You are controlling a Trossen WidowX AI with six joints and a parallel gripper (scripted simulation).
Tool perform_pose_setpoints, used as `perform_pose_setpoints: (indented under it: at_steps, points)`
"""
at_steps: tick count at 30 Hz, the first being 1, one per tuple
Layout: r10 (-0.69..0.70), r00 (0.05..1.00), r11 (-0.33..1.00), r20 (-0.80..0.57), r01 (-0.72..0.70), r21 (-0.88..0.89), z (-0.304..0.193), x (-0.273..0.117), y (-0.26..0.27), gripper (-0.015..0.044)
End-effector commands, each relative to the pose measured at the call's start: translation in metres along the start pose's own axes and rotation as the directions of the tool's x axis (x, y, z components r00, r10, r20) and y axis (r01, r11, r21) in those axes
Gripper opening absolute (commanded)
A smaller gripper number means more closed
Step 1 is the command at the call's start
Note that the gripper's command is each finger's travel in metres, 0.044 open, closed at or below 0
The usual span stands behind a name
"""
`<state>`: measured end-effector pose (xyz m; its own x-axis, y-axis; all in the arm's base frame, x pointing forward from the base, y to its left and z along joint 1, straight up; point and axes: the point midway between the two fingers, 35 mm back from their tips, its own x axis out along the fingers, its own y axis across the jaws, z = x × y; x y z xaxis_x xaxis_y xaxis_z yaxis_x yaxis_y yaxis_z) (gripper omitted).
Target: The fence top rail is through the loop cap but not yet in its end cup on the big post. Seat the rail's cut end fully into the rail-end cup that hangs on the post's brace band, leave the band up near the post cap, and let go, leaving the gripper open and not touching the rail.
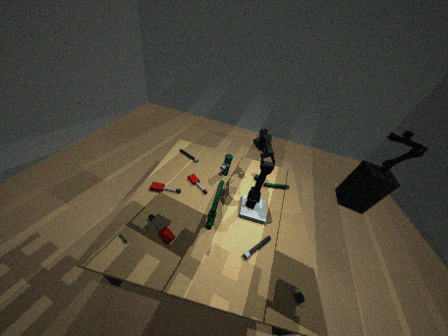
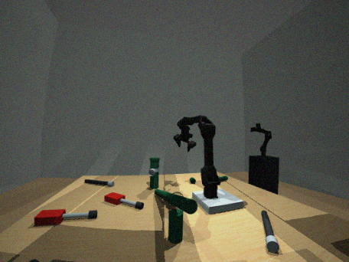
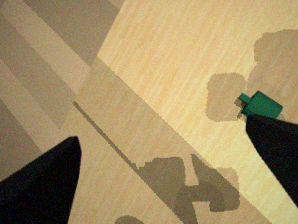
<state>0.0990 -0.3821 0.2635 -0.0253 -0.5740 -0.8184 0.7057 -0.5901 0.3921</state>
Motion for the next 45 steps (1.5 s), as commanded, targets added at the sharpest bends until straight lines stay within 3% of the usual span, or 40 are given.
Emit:
perform_pose_setpoints:
  at_steps: [1,6,13,18,24,37,41,45]
  points:
    - [0.069,0.991,0.951,-0.11,-0.099,-0.293,-0.068,-0.027,0.015,0.044]
    - [0.133,0.96,0.769,-0.245,-0.255,-0.585,-0.143,-0.064,0.016,0.044]
    - [0.175,0.887,0.361,-0.427,-0.461,-0.81,-0.234,-0.121,-0.013,0.044]
    - [0.141,0.811,-0.043,-0.568,-0.568,-0.822,-0.285,-0.158,-0.052,0.044]
    - [0.041,0.701,-0.54,-0.712,-0.584,-0.605,-0.33,-0.2,-0.118,0.044]
    - [0.026,0.689,-0.597,-0.725,-0.57,-0.564,-0.334,-0.204,-0.125,0.044]
    - [0.03,0.695,-0.719,-0.718,-0.485,-0.499,-0.333,-0.195,-0.112,0.044]
    - [0.035,0.705,-0.887,-0.708,-0.305,-0.347,-0.33,-0.178,-0.089,0.044]
